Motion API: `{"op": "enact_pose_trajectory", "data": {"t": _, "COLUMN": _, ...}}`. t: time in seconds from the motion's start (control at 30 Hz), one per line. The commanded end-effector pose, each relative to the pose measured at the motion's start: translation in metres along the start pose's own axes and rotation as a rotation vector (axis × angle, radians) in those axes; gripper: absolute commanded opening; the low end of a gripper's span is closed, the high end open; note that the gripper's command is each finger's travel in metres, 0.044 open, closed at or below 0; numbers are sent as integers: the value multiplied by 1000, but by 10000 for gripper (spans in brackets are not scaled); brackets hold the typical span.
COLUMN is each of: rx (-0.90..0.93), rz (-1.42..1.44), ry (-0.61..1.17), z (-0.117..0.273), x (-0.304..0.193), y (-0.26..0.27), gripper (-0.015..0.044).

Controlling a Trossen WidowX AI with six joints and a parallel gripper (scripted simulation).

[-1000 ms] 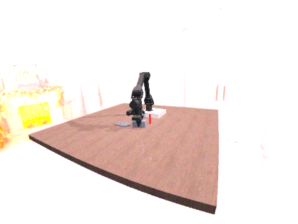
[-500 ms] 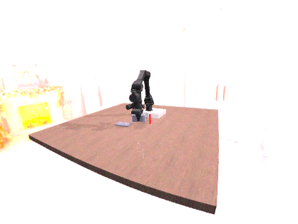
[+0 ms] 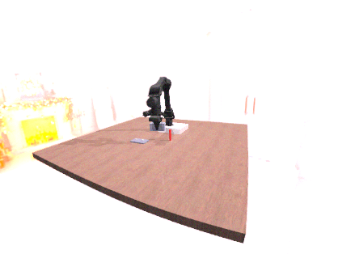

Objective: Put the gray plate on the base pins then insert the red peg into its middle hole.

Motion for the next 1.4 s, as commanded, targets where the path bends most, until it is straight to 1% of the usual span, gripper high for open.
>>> {"op": "enact_pose_trajectory", "data": {"t": 0.0, "rx": 9, "rz": -1, "ry": -4, "z": 17, "x": 1, "y": -3, "gripper": 0}}
{"op": "enact_pose_trajectory", "data": {"t": 0.17, "rx": 9, "rz": -1, "ry": -4, "z": 33, "x": 1, "y": -7, "gripper": 0}}
{"op": "enact_pose_trajectory", "data": {"t": 0.3, "rx": 9, "rz": -2, "ry": -4, "z": 34, "x": 1, "y": -7, "gripper": 0}}
{"op": "enact_pose_trajectory", "data": {"t": 1.37, "rx": 10, "rz": -171, "ry": -12, "z": -12, "x": 94, "y": -1, "gripper": 0}}
Point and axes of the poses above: the point midway between the two fingers, 35 mm back from their tips, its own z axis back along the fingers, its own y axis across the jaws, x = y × z, the point moved 1 cm from there along z, back along the fingers, and after that the axes turned 12 degrees about -z, right-handed, at the moved point
